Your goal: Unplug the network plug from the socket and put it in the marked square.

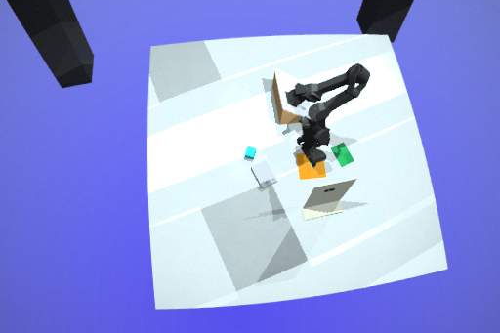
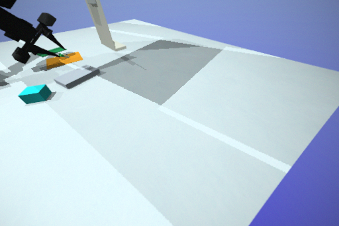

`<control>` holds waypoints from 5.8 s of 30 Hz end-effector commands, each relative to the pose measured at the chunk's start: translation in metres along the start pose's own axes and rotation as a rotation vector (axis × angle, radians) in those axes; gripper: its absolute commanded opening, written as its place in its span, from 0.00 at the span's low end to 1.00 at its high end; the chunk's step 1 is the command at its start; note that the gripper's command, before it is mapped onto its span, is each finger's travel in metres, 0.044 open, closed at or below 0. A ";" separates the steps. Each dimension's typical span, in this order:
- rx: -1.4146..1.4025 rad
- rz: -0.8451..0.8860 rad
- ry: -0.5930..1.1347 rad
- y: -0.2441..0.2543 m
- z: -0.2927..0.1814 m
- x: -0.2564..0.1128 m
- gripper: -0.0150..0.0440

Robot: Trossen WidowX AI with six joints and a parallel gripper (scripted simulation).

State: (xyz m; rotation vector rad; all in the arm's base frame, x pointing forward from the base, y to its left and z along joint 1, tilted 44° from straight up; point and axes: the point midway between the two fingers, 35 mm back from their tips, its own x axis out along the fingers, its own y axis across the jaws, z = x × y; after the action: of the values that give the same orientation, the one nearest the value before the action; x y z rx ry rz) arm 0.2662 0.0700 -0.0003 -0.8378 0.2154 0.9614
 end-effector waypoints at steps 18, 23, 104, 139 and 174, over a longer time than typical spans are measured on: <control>0.000 0.005 -0.002 0.001 0.000 -0.017 0.52; 0.000 0.005 -0.002 0.001 0.000 -0.019 0.52; -0.002 0.014 0.006 -0.040 -0.005 -0.083 0.52; 0.001 0.020 0.014 -0.085 -0.007 -0.146 0.52; 0.001 0.008 0.003 -0.102 -0.002 -0.177 1.00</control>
State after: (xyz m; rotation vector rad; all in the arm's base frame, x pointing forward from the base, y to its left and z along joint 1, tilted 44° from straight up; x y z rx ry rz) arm 0.2449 -0.0740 0.1426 -0.8385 0.2269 0.9679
